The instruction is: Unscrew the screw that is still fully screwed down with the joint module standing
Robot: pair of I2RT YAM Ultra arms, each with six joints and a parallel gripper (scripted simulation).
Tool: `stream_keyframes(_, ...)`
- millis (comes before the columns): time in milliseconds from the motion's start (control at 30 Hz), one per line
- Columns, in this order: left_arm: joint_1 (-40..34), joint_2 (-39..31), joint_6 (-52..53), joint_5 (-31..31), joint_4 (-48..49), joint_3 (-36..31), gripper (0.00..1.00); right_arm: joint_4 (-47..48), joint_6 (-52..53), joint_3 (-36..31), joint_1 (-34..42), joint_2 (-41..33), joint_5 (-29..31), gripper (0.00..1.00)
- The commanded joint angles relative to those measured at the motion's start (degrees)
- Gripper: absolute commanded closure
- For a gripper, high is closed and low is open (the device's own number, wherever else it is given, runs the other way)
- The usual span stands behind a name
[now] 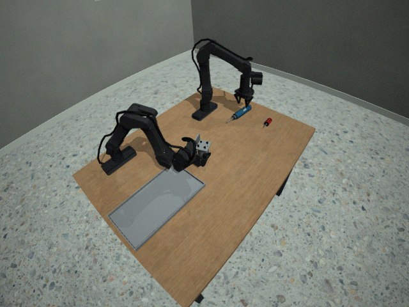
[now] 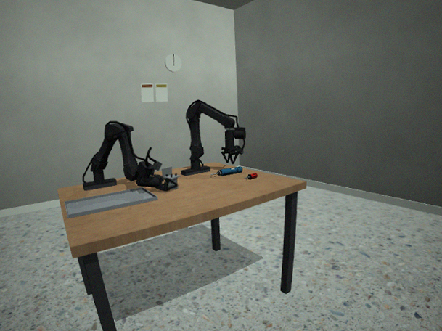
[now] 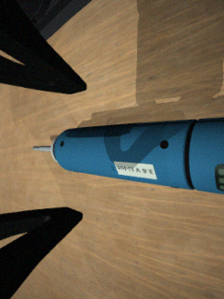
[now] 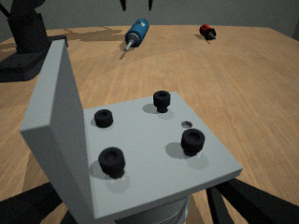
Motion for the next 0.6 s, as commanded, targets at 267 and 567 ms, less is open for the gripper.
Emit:
stream_keyframes(267,-0.1,-0.4,-0.4,-0.5,0.1,0.5,0.35,-0.8,0.5,-0.8,0.0,-1.7,-0.1,0.14)
stream_keyframes(567,-0.1,-0.4,-0.4,-0.5,0.1,0.5,0.35,-0.1,0.1,-0.1,0.0,-0.7,-0.1,0.14)
